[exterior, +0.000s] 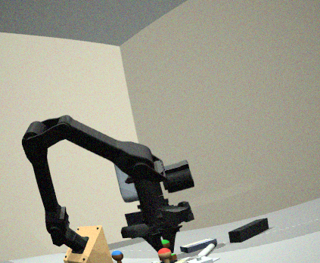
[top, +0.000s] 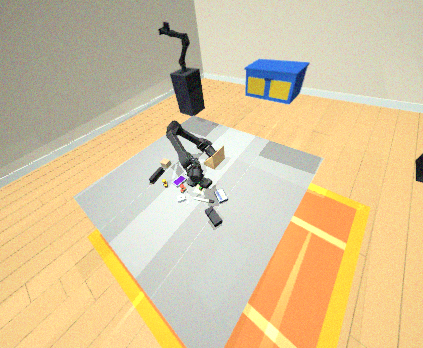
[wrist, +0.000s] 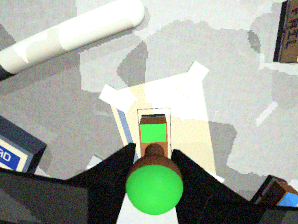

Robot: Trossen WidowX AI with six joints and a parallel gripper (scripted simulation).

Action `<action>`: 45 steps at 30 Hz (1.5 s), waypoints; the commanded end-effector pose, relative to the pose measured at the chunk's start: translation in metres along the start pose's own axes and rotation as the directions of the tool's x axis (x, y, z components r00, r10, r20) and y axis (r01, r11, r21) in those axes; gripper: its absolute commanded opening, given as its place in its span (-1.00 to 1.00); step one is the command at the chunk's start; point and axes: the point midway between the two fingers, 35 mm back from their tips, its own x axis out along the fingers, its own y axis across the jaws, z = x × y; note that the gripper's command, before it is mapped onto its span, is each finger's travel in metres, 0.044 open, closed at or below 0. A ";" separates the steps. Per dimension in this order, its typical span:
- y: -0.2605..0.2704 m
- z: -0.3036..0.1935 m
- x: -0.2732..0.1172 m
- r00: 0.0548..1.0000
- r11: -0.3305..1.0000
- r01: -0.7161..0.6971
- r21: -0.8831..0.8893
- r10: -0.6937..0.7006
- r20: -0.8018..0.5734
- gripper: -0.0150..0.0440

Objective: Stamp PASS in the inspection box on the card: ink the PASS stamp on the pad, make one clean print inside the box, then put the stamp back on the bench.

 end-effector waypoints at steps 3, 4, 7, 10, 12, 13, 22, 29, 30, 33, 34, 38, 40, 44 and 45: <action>-0.001 0.001 0.002 1.000 1.000 0.005 0.000 -0.005 0.001 -0.49; -0.001 0.001 0.002 1.000 1.000 0.005 0.000 -0.005 0.001 -0.49; -0.001 0.001 0.003 1.000 1.000 0.005 0.000 -0.005 0.001 -0.49; -0.001 0.001 0.003 1.000 1.000 0.005 0.000 -0.005 0.001 -0.49; -0.001 0.001 0.003 1.000 1.000 0.005 0.000 -0.005 0.001 -0.49; -0.001 0.001 0.003 1.000 1.000 0.005 0.000 -0.005 0.001 -0.49; -0.001 0.001 0.003 1.000 1.000 0.005 0.000 -0.005 0.001 -0.49; -0.001 0.001 0.002 1.000 1.000 0.005 0.000 -0.005 0.001 -0.49; -0.001 0.001 0.002 1.000 1.000 0.005 0.000 -0.005 0.001 -0.49; 0.000 0.001 0.000 1.000 1.000 0.005 0.000 -0.005 0.001 -0.49; 0.000 0.001 0.000 1.000 1.000 0.005 0.000 -0.005 0.001 -0.49; 0.000 0.001 -0.002 1.000 1.000 0.005 0.000 -0.005 0.001 -0.49; 0.000 0.001 -0.003 1.000 1.000 0.005 0.000 -0.005 0.001 -0.49; 0.000 0.001 -0.005 1.000 1.000 0.005 0.000 -0.005 0.001 -0.49; 0.000 0.001 -0.006 1.000 1.000 0.005 0.000 -0.005 0.001 -0.49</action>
